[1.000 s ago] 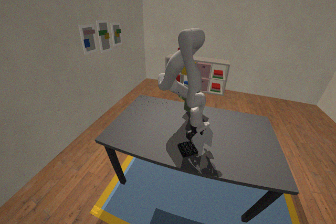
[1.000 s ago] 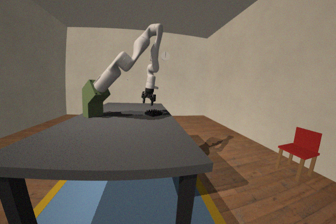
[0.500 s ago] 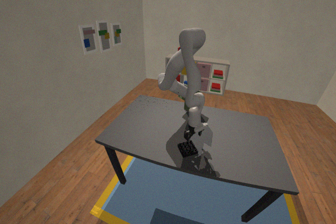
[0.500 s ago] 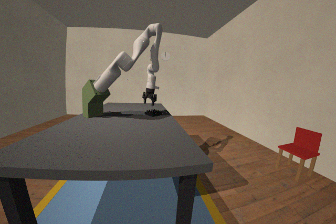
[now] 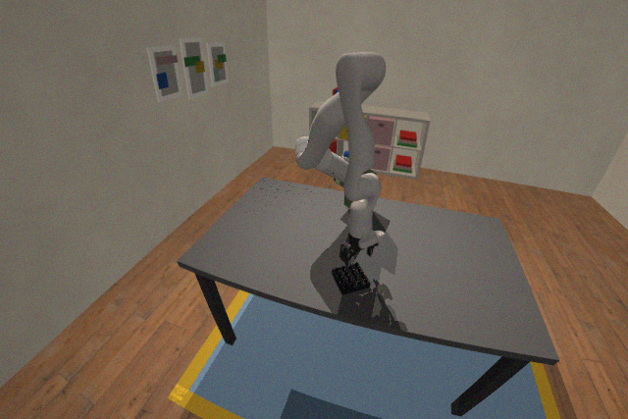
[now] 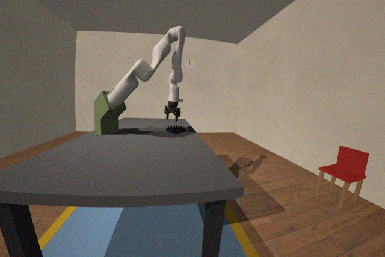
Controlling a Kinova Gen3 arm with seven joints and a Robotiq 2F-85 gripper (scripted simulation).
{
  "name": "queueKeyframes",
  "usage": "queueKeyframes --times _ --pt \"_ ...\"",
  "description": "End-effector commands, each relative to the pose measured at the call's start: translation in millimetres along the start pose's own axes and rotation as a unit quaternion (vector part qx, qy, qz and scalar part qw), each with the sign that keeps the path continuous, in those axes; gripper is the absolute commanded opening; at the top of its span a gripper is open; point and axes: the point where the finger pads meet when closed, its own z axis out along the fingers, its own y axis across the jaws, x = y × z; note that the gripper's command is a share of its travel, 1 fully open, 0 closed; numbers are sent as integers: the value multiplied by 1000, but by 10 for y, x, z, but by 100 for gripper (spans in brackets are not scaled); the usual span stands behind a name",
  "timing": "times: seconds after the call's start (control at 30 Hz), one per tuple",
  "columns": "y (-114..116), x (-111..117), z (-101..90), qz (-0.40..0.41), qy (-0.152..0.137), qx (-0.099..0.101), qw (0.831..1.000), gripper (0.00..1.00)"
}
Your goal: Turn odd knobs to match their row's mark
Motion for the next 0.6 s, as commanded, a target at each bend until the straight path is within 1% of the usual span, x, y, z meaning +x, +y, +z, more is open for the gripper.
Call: queueKeyframes --times 0.0,0.03,0.17,0.2,0.33,0.37,0.57 --pt "-4 3 -4 -1 1 0 1000 100" --pt "46 -5 -6 4 1 -5 1000 100" --pt "46 -5 -6 4 1 -5 1000 100" --pt "92 -12 -9 9 2 -10 1000 100" --pt "92 -12 -9 9 2 -10 1000 100" --pt "135 -18 -12 14 2 -14 1000 100" --pt "135 -18 -12 14 2 -14 1000 100"
